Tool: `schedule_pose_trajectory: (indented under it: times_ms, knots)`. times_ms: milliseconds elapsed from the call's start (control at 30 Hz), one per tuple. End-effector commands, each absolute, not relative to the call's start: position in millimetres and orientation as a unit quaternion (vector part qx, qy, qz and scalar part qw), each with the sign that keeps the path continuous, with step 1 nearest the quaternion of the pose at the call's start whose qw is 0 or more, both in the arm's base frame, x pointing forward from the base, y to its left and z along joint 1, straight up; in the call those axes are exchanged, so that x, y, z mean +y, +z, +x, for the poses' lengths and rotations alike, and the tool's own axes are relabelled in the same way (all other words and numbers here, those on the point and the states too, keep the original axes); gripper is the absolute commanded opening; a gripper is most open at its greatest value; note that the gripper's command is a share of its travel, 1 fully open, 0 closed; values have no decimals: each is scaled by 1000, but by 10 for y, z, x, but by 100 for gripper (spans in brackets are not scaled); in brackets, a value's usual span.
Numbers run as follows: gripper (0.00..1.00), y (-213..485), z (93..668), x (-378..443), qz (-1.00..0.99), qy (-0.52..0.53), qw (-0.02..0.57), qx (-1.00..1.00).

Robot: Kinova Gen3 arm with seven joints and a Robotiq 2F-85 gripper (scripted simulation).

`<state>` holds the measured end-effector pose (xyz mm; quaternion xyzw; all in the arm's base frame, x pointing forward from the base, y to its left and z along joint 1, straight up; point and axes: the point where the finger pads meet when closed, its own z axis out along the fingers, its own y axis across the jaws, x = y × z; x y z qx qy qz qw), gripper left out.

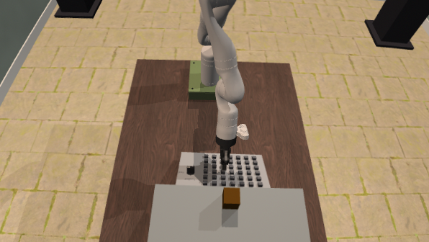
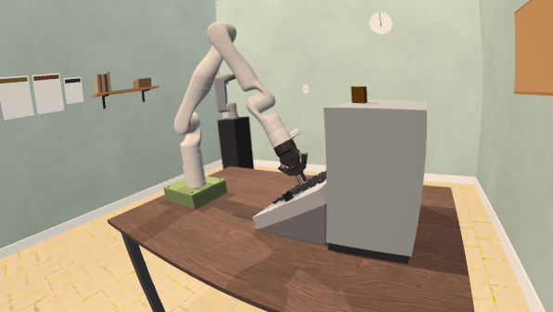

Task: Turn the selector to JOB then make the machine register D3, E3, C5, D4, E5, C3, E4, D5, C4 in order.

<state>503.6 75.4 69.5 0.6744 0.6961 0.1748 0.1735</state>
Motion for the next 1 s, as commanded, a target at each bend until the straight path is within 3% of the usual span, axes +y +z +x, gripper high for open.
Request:
schedule_pose_trajectory:
  times_ms: [0, 967]
  knots:
    - [10, 681, 5069, 719, 679, 176, 176, 691]
    - [10, 650, 5086, 720, 679, 176, 176, 691]
